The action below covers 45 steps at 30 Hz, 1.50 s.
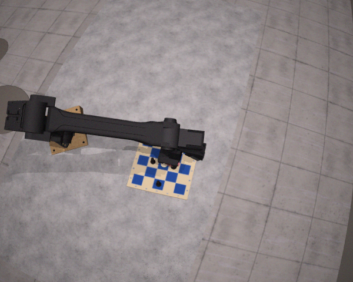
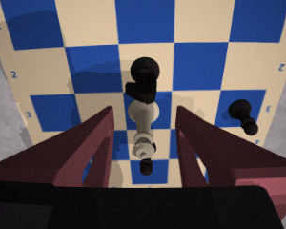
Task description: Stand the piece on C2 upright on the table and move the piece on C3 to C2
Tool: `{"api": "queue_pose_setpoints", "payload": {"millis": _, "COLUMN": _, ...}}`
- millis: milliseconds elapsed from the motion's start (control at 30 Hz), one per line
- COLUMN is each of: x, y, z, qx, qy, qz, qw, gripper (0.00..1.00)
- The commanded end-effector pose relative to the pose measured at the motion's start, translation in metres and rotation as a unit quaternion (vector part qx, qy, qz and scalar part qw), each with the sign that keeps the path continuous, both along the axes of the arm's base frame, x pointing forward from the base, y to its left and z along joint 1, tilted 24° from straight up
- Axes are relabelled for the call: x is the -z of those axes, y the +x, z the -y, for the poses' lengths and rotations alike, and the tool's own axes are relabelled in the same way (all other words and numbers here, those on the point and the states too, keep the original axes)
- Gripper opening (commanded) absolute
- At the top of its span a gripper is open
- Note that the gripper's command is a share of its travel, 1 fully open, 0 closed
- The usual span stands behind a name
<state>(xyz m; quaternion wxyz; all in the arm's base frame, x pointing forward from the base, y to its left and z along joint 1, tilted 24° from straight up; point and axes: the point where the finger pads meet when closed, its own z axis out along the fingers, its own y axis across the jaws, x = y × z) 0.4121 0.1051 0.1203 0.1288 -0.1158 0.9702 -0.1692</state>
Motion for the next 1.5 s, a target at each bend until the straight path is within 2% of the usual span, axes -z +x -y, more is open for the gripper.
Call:
{"api": "queue_pose_setpoints", "payload": {"millis": 0, "x": -0.0111, "y": 0.0127, "z": 0.0017, "qx": 0.003, "qy": 0.008, "qz": 0.016, "qw": 1.0, "gripper": 0.37}}
{"api": "queue_pose_setpoints", "payload": {"millis": 1467, "x": -0.0148, "y": 0.019, "z": -0.0005, "qx": 0.003, "qy": 0.009, "qz": 0.02, "qw": 1.0, "gripper": 0.37}}
